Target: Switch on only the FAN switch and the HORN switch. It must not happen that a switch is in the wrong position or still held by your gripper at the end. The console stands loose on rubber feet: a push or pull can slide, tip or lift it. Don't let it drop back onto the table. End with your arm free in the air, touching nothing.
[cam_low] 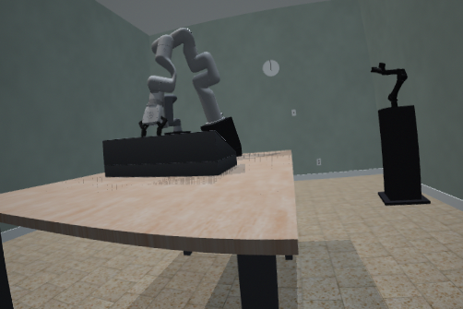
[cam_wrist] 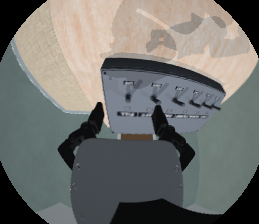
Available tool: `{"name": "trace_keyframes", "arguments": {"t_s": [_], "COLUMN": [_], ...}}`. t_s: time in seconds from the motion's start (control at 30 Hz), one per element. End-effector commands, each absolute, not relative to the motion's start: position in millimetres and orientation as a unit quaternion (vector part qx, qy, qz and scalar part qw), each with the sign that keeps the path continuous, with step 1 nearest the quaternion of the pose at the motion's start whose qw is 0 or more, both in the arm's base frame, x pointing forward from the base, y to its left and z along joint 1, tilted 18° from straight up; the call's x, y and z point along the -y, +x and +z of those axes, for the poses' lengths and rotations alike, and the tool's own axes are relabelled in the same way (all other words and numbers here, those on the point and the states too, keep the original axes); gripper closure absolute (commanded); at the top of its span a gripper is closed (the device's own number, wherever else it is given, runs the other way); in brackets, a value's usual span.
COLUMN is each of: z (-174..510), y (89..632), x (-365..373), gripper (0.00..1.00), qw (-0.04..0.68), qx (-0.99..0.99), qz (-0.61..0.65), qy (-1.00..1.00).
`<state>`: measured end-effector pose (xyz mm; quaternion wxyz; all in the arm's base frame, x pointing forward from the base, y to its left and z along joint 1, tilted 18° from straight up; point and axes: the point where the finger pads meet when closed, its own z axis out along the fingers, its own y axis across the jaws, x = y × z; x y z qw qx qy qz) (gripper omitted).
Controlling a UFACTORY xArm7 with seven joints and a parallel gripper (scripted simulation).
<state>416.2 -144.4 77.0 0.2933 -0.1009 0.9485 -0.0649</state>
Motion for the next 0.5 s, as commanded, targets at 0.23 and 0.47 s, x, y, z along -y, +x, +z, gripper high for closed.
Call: {"name": "trace_keyframes", "arguments": {"t_s": [0.23,0.47], "z": [78.0,78.6], "y": [417.0,416.6], "x": [144.5,144.5], "gripper": [1.0,1.0], "qw": [0.294,0.295], "qx": [-0.948,-0.948], "qz": [-0.065,-0.065], "qy": [-0.101,-0.101]}}
